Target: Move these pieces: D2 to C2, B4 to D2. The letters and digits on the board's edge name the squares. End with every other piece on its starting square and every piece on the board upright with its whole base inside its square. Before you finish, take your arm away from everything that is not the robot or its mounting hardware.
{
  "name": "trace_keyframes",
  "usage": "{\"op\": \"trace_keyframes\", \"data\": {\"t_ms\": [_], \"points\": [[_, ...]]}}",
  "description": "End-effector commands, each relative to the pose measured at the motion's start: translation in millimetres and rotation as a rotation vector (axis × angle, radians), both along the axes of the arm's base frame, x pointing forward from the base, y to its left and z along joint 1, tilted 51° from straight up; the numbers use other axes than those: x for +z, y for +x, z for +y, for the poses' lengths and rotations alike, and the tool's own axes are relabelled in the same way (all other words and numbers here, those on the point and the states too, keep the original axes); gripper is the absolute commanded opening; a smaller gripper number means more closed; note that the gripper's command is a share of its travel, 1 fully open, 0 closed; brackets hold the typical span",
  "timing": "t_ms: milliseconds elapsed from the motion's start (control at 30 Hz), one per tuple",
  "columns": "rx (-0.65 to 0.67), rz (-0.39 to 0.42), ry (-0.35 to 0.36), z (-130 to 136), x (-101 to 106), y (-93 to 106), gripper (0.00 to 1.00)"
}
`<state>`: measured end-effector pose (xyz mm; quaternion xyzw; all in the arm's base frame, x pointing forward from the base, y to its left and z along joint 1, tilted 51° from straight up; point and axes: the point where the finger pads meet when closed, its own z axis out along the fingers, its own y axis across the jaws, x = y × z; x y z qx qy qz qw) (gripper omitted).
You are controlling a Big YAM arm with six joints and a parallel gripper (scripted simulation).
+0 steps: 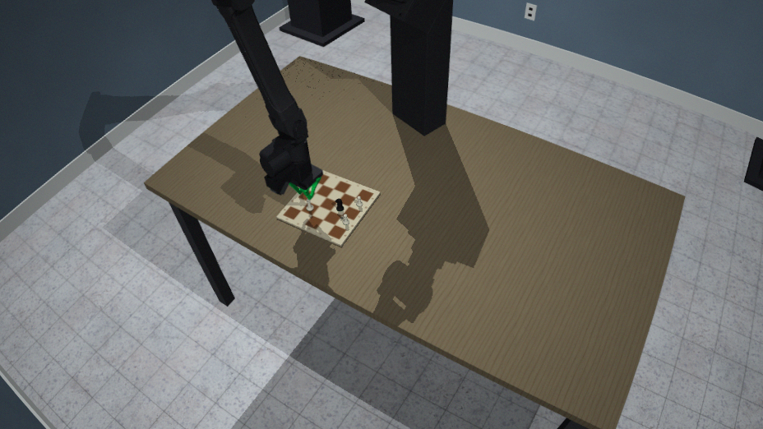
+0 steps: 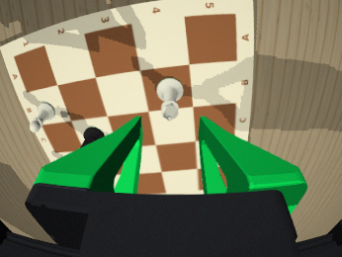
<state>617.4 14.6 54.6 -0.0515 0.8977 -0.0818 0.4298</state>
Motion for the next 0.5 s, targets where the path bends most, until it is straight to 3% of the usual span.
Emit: {"op": "trace_keyframes", "data": {"t_ms": [0,467], "points": [[0.005,0.001,-0.008,-3.8,-7.3,3.2,0.35],[0.005,0.004,-0.008,-4.0,-8.5,2.7,0.35]]}}
